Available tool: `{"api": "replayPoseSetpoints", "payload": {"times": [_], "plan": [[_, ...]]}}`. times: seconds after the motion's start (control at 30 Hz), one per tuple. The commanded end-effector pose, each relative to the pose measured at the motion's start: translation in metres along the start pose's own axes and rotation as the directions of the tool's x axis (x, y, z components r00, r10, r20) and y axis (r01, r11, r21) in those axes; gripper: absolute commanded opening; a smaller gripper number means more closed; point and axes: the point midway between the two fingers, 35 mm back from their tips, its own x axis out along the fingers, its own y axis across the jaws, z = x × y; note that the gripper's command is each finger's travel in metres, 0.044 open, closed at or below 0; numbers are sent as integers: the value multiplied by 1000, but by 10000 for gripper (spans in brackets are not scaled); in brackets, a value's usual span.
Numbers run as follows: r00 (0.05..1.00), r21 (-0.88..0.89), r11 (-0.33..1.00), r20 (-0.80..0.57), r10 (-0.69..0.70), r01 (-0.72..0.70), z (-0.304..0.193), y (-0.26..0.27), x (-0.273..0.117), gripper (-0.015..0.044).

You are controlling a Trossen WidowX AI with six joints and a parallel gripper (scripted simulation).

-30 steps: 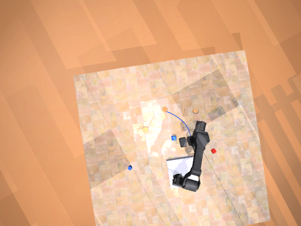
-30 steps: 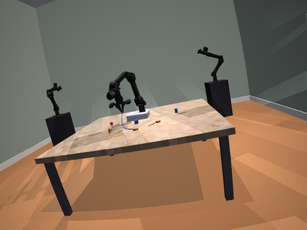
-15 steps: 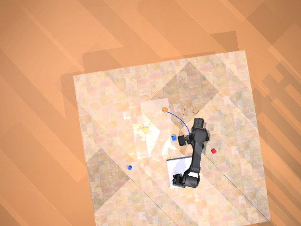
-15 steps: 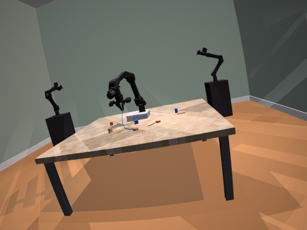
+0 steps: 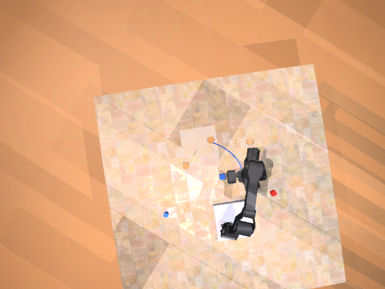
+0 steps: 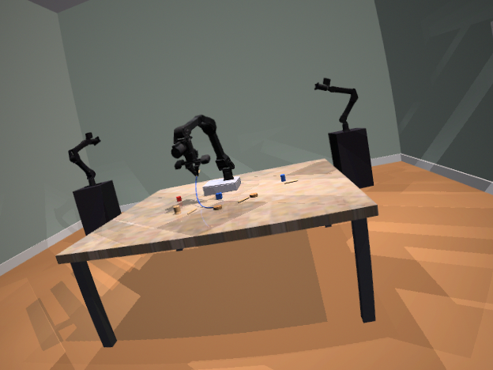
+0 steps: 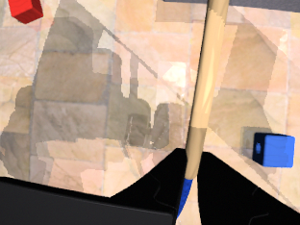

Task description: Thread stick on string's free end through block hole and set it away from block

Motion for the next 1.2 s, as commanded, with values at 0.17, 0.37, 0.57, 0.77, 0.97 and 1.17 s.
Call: {"api": "replayPoseSetpoints", "payload": {"times": [0.17,0.37,0.57,0.77,0.97,1.17], "plan": [[996,295,951,-25,-88,92,-6,13,-2,0],[996,295,951,-25,-88,92,-6,13,-2,0],[996,178,979,-26,-91,94,-6,14,-2,0],[995,-28,995,-29,-95,94,-7,14,-2,0],[995,-232,969,-31,-99,89,-7,15,-2,0],[994,-427,901,-33,-103,79,-7,15,-2,0]]}}
